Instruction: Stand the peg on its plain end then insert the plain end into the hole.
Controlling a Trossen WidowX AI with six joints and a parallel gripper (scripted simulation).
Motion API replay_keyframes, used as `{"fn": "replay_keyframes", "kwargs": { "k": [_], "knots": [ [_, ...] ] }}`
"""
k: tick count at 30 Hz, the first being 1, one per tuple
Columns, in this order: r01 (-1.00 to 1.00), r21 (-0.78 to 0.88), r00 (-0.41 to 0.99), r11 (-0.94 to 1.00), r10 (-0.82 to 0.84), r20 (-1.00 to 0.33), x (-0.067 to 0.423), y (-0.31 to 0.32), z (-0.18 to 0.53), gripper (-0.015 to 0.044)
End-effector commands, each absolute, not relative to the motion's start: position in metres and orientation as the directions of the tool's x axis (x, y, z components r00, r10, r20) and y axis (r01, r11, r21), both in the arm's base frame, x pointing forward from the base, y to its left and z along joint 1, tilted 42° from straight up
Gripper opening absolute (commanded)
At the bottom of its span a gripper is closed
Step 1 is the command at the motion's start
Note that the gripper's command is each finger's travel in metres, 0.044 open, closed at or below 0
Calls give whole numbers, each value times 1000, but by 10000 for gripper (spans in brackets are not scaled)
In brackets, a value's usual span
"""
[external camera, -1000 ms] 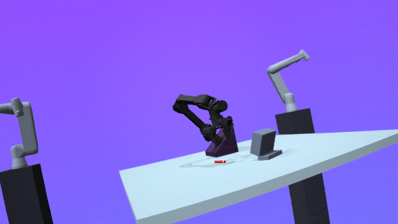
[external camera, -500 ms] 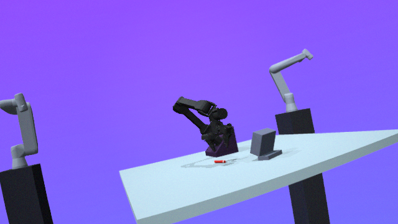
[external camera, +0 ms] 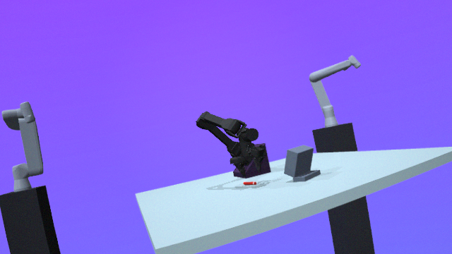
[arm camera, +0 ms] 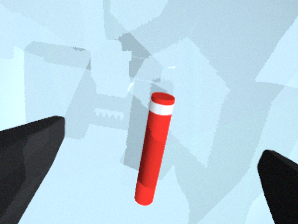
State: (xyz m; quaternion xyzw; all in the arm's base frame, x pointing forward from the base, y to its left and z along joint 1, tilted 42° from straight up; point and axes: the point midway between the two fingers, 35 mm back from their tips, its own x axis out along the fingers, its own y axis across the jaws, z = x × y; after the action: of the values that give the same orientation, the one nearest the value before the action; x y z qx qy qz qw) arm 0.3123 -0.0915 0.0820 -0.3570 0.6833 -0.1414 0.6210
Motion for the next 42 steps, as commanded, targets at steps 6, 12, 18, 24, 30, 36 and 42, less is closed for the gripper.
{"fn": "replay_keyframes", "kwargs": {
  "k": [6, 12, 18, 24, 30, 36, 42],
  "knots": [
    [-323, -635, 16, 702, -667, -745, 311, -102, 69, 440],
    [-323, -636, 16, 701, -668, -744, 310, -108, 62, 440],
    [-323, -637, 16, 700, -669, -743, 310, -115, 55, 440],
    [-323, -638, 16, 699, -670, -742, 309, -120, 51, 440],
    [-323, -638, 16, 699, -670, -742, 309, -120, 51, 282],
    [-323, -638, 16, 699, -670, -742, 309, -120, 51, 125],
    [-323, -638, 16, 699, -670, -742, 309, -120, 51, 110]
  ]
}}
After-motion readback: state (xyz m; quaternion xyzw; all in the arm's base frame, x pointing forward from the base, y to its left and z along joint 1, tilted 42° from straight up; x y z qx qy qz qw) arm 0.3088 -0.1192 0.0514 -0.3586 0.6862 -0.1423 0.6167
